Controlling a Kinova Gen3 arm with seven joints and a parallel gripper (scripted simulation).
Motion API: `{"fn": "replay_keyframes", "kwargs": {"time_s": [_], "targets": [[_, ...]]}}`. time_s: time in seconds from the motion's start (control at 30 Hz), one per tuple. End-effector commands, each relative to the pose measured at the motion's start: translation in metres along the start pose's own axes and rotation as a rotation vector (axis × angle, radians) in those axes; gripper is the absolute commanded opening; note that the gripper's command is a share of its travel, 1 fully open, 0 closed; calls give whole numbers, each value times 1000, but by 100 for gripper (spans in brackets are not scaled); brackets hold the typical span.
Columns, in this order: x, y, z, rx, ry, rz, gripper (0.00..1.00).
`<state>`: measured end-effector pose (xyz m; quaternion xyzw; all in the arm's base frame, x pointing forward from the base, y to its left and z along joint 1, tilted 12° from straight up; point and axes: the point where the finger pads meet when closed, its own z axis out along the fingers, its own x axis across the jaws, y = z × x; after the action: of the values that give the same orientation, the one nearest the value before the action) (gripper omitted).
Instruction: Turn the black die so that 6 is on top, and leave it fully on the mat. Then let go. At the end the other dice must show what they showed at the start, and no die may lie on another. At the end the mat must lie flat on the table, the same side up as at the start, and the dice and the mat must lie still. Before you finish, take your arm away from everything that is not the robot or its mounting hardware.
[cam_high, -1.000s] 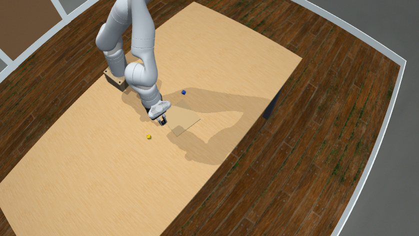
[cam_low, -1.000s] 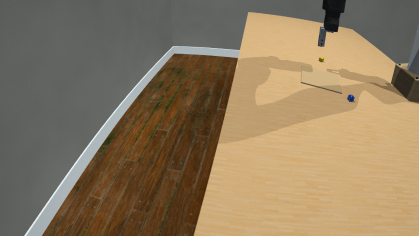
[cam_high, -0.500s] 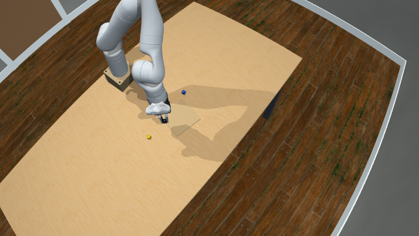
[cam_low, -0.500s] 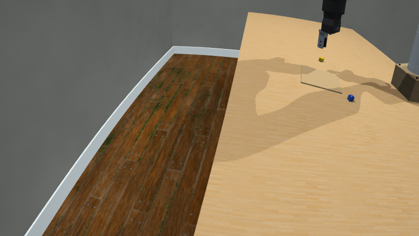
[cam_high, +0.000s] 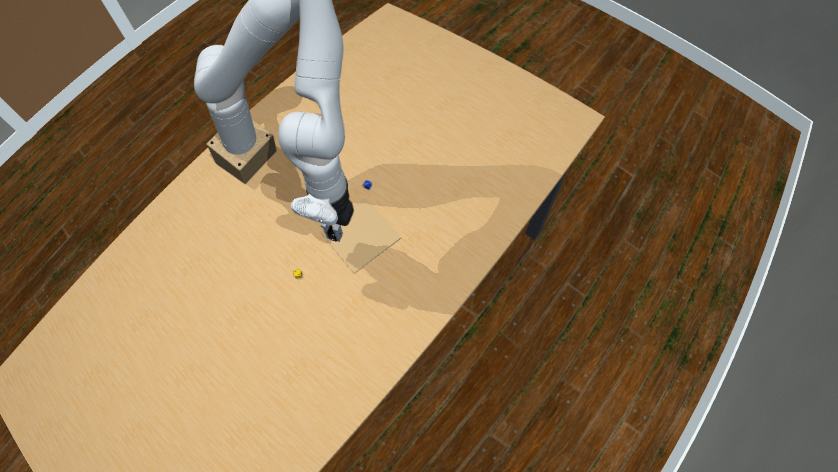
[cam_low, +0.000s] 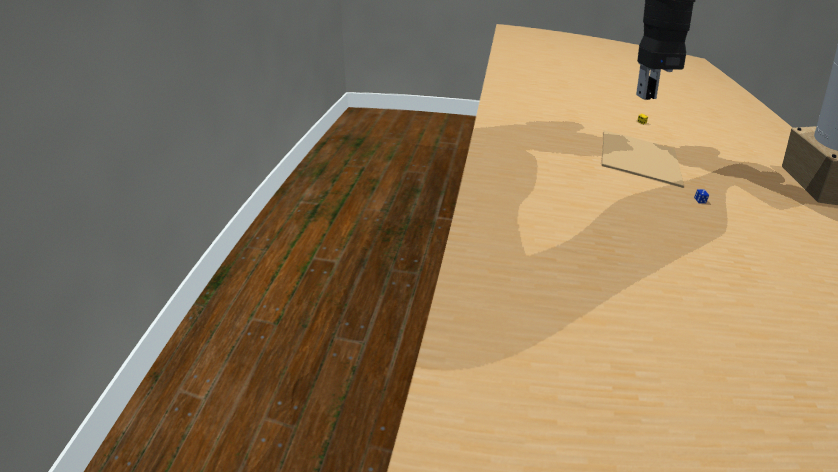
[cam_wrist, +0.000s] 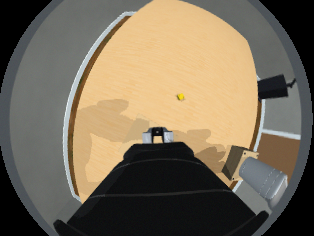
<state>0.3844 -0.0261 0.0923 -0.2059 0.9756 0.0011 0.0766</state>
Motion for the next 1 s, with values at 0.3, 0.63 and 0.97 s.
{"fn": "replay_keyframes", "kwargs": {"time_s": [0.3, 0.63, 0.97], "targets": [[-9, 20, -1, 11, -7, 259, 34], [-15, 32, -4, 15, -24, 469, 34], [-22, 46, -7, 15, -45, 666, 34]]}}
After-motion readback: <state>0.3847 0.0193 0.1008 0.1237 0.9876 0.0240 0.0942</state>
